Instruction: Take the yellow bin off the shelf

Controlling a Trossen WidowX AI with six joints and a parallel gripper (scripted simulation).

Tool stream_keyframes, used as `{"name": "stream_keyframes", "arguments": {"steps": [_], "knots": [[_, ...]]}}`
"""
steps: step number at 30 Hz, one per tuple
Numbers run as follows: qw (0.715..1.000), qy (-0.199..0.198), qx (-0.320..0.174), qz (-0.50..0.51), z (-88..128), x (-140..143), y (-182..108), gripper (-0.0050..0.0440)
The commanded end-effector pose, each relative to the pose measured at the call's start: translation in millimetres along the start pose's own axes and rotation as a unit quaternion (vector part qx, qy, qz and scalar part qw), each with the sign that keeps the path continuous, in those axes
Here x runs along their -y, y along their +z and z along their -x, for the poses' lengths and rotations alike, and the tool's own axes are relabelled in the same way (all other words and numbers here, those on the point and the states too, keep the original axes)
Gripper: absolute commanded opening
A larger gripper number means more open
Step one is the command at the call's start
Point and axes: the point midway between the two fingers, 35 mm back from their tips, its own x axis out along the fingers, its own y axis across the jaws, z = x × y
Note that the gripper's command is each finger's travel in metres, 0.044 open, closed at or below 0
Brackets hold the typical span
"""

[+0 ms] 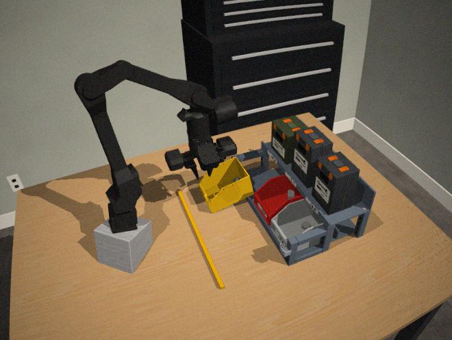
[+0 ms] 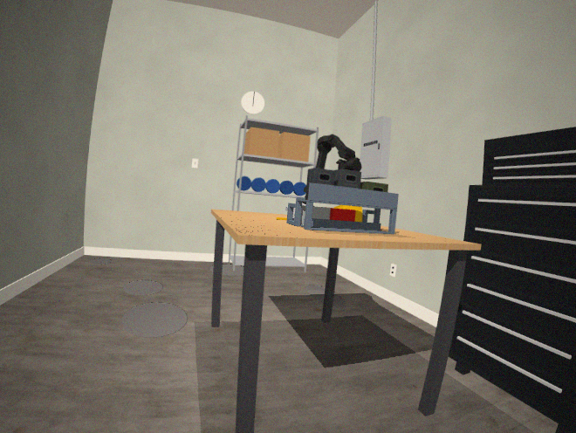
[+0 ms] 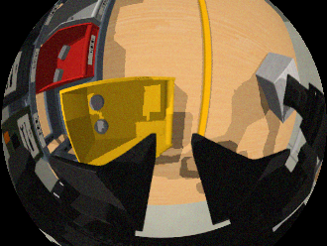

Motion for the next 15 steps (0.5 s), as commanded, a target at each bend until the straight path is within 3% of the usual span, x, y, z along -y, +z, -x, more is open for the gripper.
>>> {"name": "stream_keyframes", "arguments": {"steps": [1, 3, 8, 15], "knots": [[1.0, 0.01, -0.002, 0.002, 5, -3, -1, 0.015], [1.0, 0.01, -0.002, 0.002, 5, -3, -1, 0.015], [1.0, 0.01, -0.001, 0.0, 22, -39, -2, 0.015], [1.0, 0.01, -0.001, 0.0, 22, -39, -2, 0.015]]}}
